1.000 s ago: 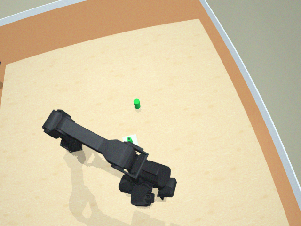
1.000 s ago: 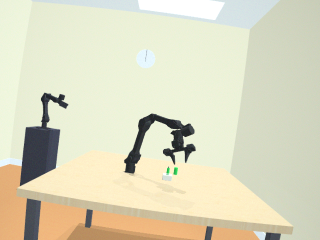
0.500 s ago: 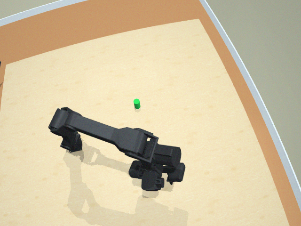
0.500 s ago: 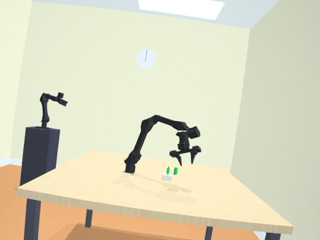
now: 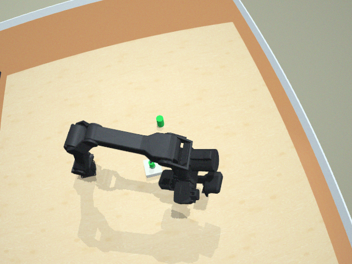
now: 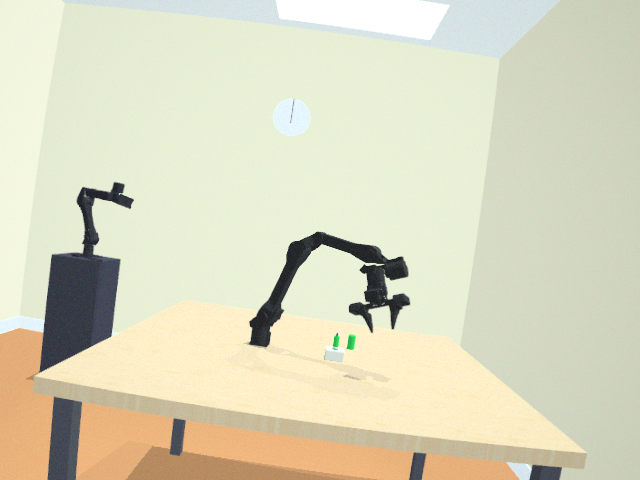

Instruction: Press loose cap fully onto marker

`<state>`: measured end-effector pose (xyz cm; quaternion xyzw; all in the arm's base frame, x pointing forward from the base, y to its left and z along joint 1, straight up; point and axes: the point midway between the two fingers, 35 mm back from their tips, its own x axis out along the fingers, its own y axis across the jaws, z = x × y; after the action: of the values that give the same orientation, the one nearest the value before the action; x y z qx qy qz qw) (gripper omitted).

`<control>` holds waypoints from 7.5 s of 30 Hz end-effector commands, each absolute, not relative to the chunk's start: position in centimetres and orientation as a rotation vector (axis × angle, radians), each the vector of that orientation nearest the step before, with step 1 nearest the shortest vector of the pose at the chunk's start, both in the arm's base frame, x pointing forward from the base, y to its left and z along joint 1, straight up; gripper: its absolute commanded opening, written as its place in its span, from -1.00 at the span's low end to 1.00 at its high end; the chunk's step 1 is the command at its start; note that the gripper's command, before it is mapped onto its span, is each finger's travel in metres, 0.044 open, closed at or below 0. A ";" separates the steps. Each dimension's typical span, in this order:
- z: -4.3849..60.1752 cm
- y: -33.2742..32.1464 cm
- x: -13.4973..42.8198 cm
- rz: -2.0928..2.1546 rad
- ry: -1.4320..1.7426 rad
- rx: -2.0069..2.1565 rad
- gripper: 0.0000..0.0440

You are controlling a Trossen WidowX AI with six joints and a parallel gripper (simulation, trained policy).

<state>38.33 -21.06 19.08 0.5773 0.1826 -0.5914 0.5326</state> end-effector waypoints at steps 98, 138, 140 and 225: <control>13.0 11.2 36.2 -1.628 0.995 1.461 0.47; 6.1 12.7 33.1 -1.635 1.114 1.255 -0.13; 6.6 12.6 33.1 -1.622 1.107 1.258 -0.37; 14.6 -6.2 26.8 -1.775 0.944 1.599 -1.00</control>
<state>26.92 -6.20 14.93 0.5969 0.3506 -0.6642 0.2821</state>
